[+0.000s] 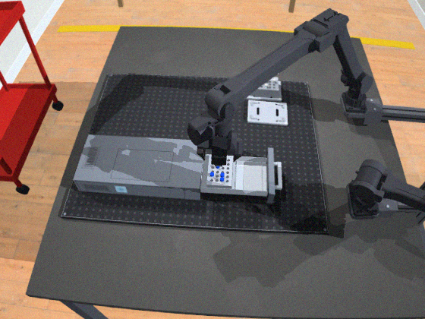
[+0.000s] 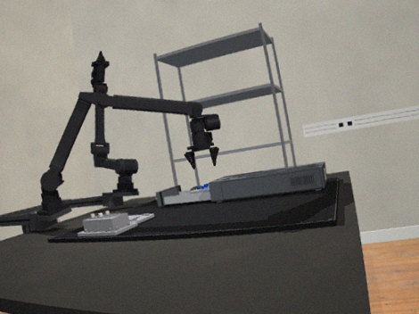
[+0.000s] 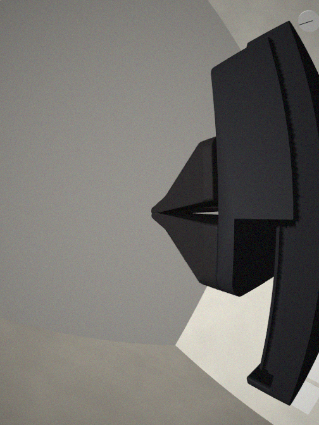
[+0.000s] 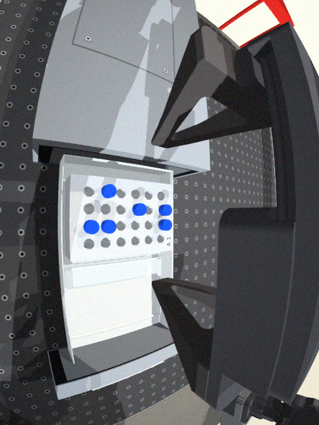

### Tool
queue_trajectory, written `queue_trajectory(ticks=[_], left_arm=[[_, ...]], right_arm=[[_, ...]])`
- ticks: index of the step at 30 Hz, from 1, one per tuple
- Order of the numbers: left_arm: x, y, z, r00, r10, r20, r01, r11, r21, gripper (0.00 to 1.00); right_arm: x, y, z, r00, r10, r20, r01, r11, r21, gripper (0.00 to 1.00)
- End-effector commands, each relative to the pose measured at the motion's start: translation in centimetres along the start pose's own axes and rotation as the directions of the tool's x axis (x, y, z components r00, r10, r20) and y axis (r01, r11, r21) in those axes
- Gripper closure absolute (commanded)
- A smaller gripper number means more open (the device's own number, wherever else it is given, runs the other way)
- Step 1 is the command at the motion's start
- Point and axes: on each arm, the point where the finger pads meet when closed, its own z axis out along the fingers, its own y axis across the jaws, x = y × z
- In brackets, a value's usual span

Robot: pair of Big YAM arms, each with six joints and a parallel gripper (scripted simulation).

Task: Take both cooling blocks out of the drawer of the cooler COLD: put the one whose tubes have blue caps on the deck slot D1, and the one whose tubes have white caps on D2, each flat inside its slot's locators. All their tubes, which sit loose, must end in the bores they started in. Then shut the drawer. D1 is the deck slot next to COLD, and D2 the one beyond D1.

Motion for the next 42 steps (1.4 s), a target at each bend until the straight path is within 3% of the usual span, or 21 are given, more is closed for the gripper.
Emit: queue_trajectory(ticks=[1, 7, 20, 42], left_arm=[[2.3, -0.2, 0.8, 0.999, 0.008, -0.034, -0.008, 1.0, 0.001, 1.0], [2.3, -0.2, 0.8, 0.999, 0.008, -0.034, -0.008, 1.0, 0.001, 1.0], [2.3, -0.2, 0.8, 0.999, 0.008, -0.034, -0.008, 1.0, 0.001, 1.0], [2.3, -0.2, 0.8, 0.999, 0.008, -0.034, -0.008, 1.0, 0.001, 1.0]], right_arm=[[0.3, -2.1, -1.2, 0.999, 0.034, 0.01, -0.034, 0.999, 0.016, 0.0], [1.6, -1.3, -2.4, 0.999, 0.019, 0.025, -0.02, 0.999, 0.037, 0.0], [0.8, -1.3, -3.6, 0.999, 0.008, 0.04, -0.01, 0.998, 0.057, 0.0], [2.1, -0.7, -2.4, 1.0, 0.015, 0.023, -0.016, 0.999, 0.035, 0.0]])
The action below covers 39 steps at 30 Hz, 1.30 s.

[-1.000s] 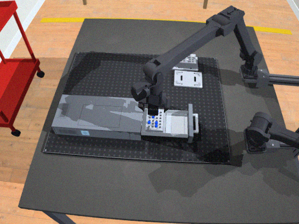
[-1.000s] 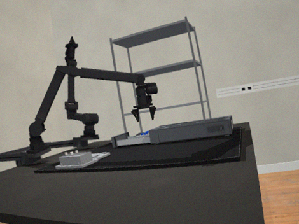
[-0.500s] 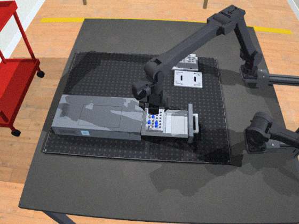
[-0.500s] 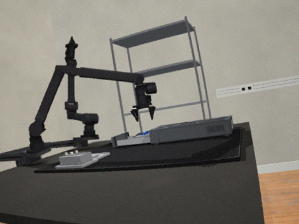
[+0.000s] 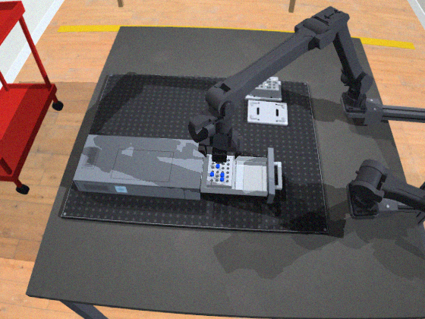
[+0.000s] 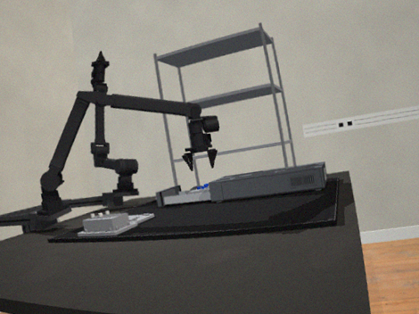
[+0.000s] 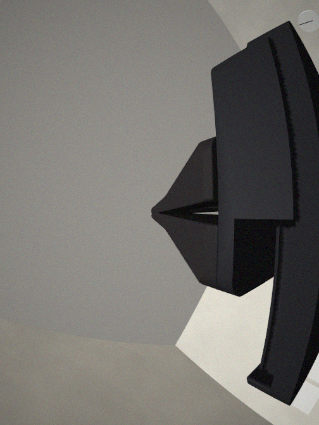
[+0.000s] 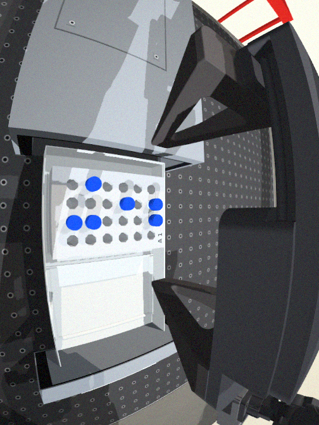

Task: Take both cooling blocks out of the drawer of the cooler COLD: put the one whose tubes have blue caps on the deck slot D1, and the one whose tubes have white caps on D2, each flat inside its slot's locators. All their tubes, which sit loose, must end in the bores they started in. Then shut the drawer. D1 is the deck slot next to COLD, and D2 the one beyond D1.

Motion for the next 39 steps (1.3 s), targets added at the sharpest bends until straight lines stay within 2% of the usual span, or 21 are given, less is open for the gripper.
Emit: queue_trajectory(ticks=[1, 3, 6, 19, 23, 35, 39], left_arm=[[2.3, -0.2, 0.8, 0.999, 0.008, -0.034, -0.008, 1.0, 0.001, 1.0], [2.3, -0.2, 0.8, 0.999, 0.008, -0.034, -0.008, 1.0, 0.001, 1.0], [2.3, -0.2, 0.8, 0.999, 0.008, -0.034, -0.008, 1.0, 0.001, 1.0], [2.3, -0.2, 0.8, 0.999, 0.008, -0.034, -0.008, 1.0, 0.001, 1.0], [2.3, -0.2, 0.8, 0.999, 0.008, -0.034, -0.008, 1.0, 0.001, 1.0], [2.3, -0.2, 0.8, 0.999, 0.008, -0.034, -0.008, 1.0, 0.001, 1.0], [2.3, -0.2, 0.8, 0.999, 0.008, -0.034, -0.008, 1.0, 0.001, 1.0]], right_arm=[[0.4, -1.1, -3.0, 0.999, 0.001, 0.035, -0.002, 0.999, 0.05, 0.0], [0.2, -1.6, -3.6, 0.998, 0.007, 0.066, -0.013, 0.996, 0.091, 0.0], [0.0, -2.3, -3.9, 0.999, 0.006, 0.046, -0.009, 0.998, 0.065, 0.0], [-0.6, -2.1, -3.8, 0.999, -0.004, 0.046, 0.001, 0.998, 0.065, 0.0], [-0.5, -1.3, -2.6, 0.999, 0.001, 0.036, -0.003, 0.999, 0.049, 0.0], [-0.5, -1.2, -2.6, 0.999, 0.001, 0.036, -0.003, 0.999, 0.048, 0.0], [-0.1, -0.8, -0.7, 1.0, -0.011, 0.014, 0.011, 1.0, 0.022, 0.0]])
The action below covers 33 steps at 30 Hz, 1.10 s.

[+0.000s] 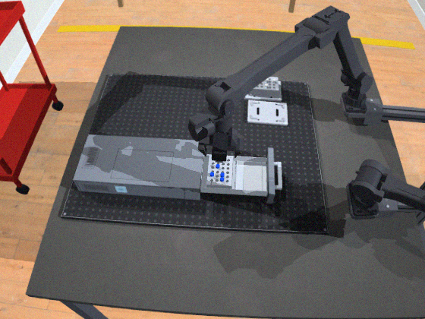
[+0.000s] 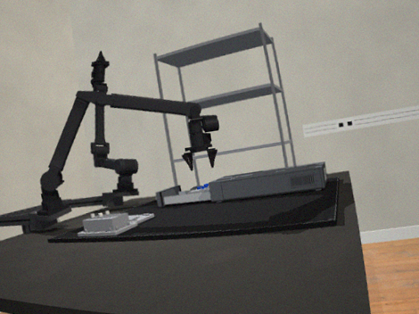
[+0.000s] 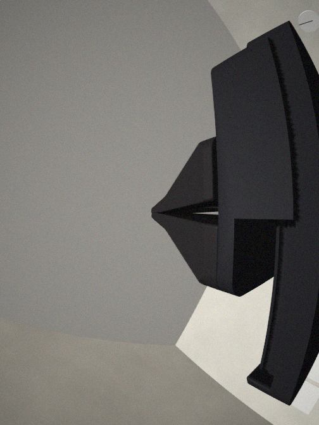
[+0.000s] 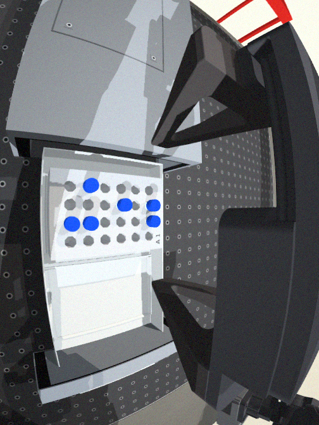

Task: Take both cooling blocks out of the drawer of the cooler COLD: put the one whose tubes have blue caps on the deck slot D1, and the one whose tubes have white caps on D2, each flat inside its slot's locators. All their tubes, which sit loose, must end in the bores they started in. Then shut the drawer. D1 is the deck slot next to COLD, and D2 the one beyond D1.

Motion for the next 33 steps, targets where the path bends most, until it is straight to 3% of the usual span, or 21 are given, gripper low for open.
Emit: queue_trajectory(ticks=[1, 10, 14, 20, 27, 33], left_arm=[[2.3, -0.2, 0.8, 0.999, 0.008, -0.034, -0.008, 1.0, 0.001, 1.0], [2.3, -0.2, 0.8, 0.999, 0.008, -0.034, -0.008, 1.0, 0.001, 1.0], [2.3, -0.2, 0.8, 0.999, 0.008, -0.034, -0.008, 1.0, 0.001, 1.0], [2.3, -0.2, 0.8, 0.999, 0.008, -0.034, -0.008, 1.0, 0.001, 1.0], [2.3, -0.2, 0.8, 0.999, 0.008, -0.034, -0.008, 1.0, 0.001, 1.0], [2.3, -0.2, 0.8, 0.999, 0.008, -0.034, -0.008, 1.0, 0.001, 1.0]], right_arm=[[-0.2, -0.6, 0.1, 1.0, -0.012, 0.007, 0.012, 1.0, 0.013, 0.0], [0.2, -0.7, 2.2, 1.0, -0.006, 0.005, 0.006, 1.0, 0.01, 0.0], [0.0, -1.2, 1.9, 0.999, 0.0, 0.04, -0.003, 0.998, 0.058, 0.0], [-1.2, -1.6, 1.0, 1.0, -0.006, 0.028, 0.005, 0.999, 0.042, 0.0], [-0.2, -0.4, 4.2, 1.0, -0.013, 0.005, 0.013, 1.0, 0.011, 0.0], [0.1, -0.6, 4.8, 1.0, -0.008, 0.005, 0.008, 1.0, 0.01, 0.0]])
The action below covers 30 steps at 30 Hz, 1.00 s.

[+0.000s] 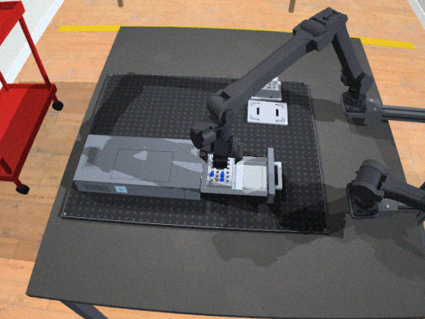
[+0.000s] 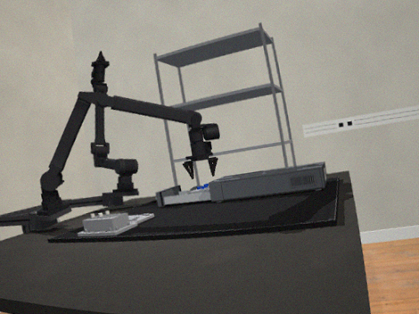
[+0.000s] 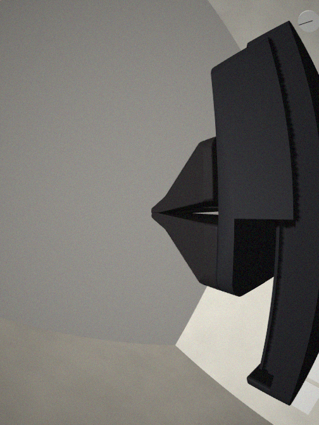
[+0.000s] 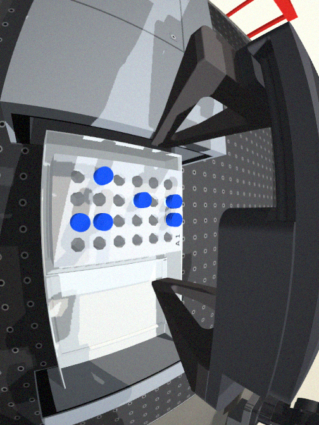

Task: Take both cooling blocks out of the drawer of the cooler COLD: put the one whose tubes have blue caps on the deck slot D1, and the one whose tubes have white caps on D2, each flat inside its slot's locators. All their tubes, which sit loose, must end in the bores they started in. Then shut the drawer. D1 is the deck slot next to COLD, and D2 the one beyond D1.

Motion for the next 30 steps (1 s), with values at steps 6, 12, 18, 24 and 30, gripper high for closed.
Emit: queue_trajectory(ticks=[6, 12, 18, 24, 30], left_arm=[[2.3, -0.2, 0.8, 0.999, 0.008, -0.034, -0.008, 1.0, 0.001, 1.0], [2.3, -0.2, 0.8, 0.999, 0.008, -0.034, -0.008, 1.0, 0.001, 1.0], [2.3, -0.2, 0.8, 0.999, 0.008, -0.034, -0.008, 1.0, 0.001, 1.0], [2.3, -0.2, 0.8, 0.999, 0.008, -0.034, -0.008, 1.0, 0.001, 1.0], [2.3, -0.2, 0.8, 0.999, 0.008, -0.034, -0.008, 1.0, 0.001, 1.0]], right_arm=[[-0.5, -2.3, 0.1, 1.0, 0.004, 0.025, -0.005, 0.999, 0.038, 0.0], [-1.1, -2.4, 0.8, 0.999, -0.002, 0.033, 0.001, 0.999, 0.049, 0.0], [-0.8, -1.3, 2.4, 1.0, -0.015, 0.004, 0.014, 1.0, 0.01, 0.0], [0.0, -0.9, 4.1, 1.0, -0.007, 0.004, 0.007, 1.0, 0.009, 0.0], [-0.1, -1.5, 4.2, 1.0, 0.005, 0.028, -0.006, 0.999, 0.043, 0.0]])
